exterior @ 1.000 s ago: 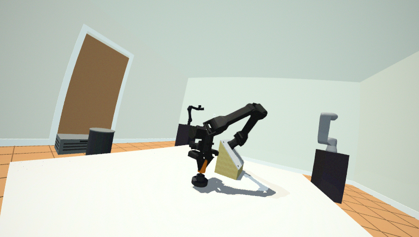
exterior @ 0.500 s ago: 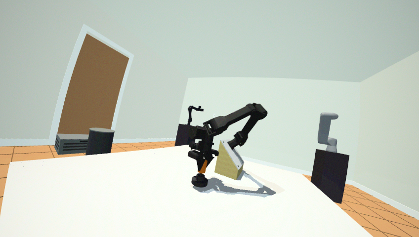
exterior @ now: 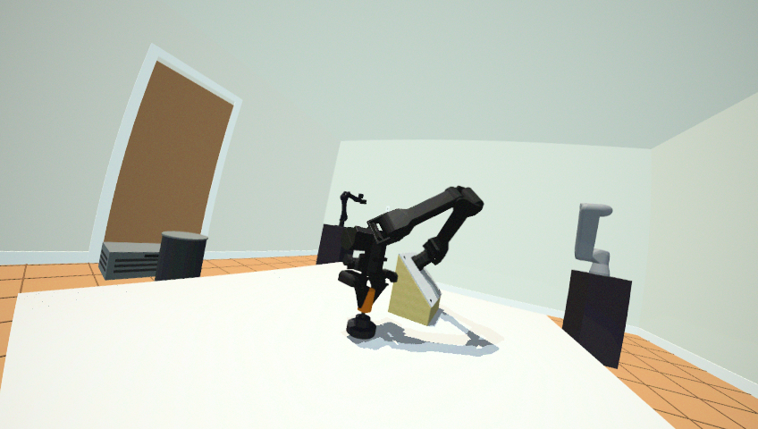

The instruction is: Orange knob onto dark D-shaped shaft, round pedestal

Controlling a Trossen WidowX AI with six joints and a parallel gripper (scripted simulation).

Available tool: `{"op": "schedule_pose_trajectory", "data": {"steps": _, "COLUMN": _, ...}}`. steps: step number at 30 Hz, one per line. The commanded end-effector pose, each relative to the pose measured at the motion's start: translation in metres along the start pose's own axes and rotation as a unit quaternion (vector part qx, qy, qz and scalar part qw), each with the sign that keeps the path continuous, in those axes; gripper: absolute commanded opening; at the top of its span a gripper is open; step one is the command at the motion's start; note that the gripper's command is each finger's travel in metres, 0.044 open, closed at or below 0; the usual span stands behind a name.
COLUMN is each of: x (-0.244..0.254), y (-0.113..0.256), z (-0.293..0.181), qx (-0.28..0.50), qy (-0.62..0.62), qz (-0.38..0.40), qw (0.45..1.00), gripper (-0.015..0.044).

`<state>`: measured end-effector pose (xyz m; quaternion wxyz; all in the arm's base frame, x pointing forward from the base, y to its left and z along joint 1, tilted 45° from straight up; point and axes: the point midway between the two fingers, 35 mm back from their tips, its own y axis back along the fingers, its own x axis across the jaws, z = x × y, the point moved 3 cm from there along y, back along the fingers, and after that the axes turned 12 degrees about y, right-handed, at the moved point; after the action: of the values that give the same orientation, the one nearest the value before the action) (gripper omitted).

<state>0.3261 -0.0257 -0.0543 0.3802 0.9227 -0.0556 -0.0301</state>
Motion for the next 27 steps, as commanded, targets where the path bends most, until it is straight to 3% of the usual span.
{"op": "schedule_pose_trajectory", "data": {"steps": 1, "x": 0.0000, "y": -0.0007, "z": 0.0001, "qx": 0.000, "qy": -0.053, "qz": 0.000, "qw": 0.999, "gripper": 0.0000}}
{"op": "schedule_pose_trajectory", "data": {"steps": 27, "x": -0.0002, "y": -0.0038, "z": -0.0003, "qx": 0.000, "qy": -0.054, "qz": 0.000, "qw": 0.999, "gripper": 0.0000}}
